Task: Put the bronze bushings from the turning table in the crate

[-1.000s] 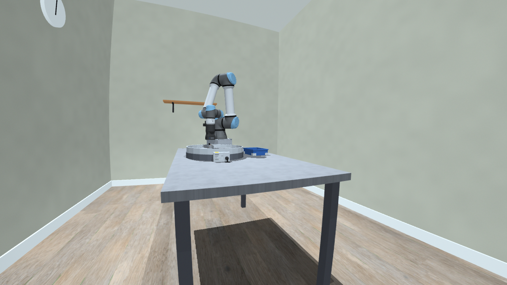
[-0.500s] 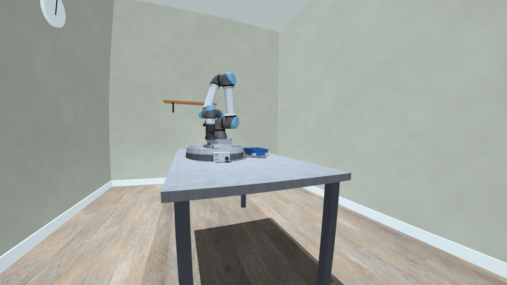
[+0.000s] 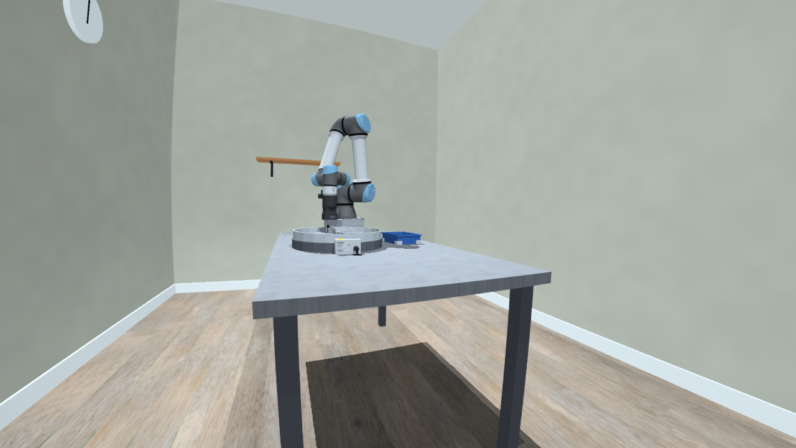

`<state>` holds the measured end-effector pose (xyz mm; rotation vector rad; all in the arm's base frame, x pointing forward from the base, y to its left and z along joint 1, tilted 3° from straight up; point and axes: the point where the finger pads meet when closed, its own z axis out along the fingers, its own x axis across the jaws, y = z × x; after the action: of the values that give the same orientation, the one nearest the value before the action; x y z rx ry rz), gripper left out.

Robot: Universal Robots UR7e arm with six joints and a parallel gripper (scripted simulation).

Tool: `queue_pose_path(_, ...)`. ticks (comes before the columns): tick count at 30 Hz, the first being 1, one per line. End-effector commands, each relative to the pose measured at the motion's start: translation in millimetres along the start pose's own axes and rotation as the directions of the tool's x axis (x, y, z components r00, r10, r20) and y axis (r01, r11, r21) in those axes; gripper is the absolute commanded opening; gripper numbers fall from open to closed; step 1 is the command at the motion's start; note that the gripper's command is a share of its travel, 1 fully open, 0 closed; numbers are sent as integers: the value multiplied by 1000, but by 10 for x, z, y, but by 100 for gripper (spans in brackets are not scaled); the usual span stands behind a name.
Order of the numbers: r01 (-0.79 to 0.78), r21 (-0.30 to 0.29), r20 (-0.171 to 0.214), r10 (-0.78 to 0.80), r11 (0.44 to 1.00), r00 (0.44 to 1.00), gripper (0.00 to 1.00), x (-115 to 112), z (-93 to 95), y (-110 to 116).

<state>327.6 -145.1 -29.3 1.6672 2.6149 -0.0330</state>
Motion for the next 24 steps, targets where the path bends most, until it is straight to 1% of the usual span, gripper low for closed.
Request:
queue_pose_path(1, 0, -1, 1, 0, 1000, 1000, 0, -4, -18, 2)
queue_pose_path(5, 0, -1, 1, 0, 1000, 1000, 0, -3, -78, 2)
queue_pose_path(17, 0, -1, 1, 0, 1000, 1000, 0, -3, -78, 2)
queue_pose_path(22, 0, -1, 1, 0, 1000, 1000, 0, -4, -153, 2)
queue_pose_path(24, 0, -1, 1, 0, 1000, 1000, 0, -4, -153, 2)
